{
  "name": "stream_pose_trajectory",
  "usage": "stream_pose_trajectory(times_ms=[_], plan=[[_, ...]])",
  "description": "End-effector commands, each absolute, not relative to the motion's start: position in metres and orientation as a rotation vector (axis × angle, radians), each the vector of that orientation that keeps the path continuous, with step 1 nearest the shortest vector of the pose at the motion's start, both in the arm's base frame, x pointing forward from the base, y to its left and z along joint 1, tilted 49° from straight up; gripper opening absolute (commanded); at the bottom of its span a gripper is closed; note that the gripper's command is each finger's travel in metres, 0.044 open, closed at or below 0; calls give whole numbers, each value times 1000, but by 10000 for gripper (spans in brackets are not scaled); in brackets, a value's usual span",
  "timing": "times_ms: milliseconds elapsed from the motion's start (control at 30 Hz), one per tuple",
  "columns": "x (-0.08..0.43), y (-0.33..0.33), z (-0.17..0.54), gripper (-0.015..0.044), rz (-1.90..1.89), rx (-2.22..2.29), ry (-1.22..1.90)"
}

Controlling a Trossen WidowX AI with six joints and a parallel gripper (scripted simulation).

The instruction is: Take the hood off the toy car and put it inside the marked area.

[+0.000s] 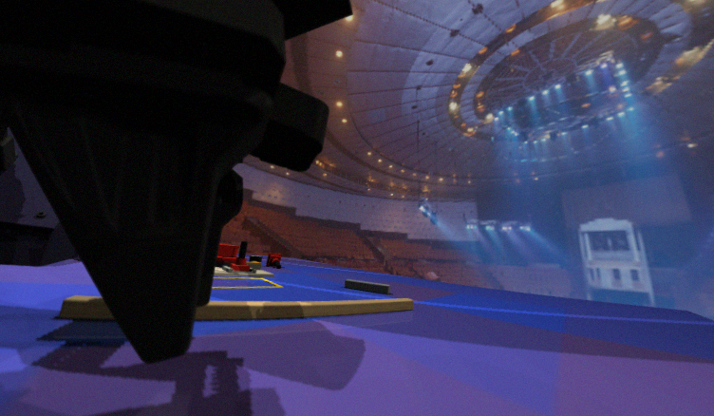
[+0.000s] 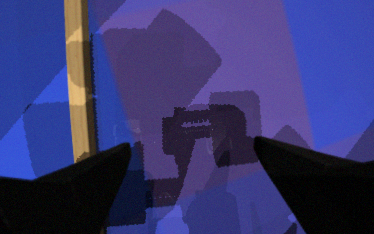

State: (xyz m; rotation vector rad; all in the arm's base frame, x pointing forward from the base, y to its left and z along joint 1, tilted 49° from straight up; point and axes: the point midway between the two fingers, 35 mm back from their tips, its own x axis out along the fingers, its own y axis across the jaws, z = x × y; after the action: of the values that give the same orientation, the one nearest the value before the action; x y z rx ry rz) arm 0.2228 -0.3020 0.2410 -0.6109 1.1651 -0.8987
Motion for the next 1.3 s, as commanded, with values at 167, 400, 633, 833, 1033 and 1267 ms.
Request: stream_pose_trajectory(times_ms=[167, 400, 633, 833, 1033, 1267], plan=[[285, -264, 190, 440, -765, -505, 1188], [328, -214, 140, 440, -678, -425, 1253], [357, -153, 90, 440, -623, -391, 1345], [368, -95, 48, 440, -610, -404, 1427], [364, -36, 9, 440, -631, -461, 1490], [344, 28, -33, 440, -694, -584, 1516]])
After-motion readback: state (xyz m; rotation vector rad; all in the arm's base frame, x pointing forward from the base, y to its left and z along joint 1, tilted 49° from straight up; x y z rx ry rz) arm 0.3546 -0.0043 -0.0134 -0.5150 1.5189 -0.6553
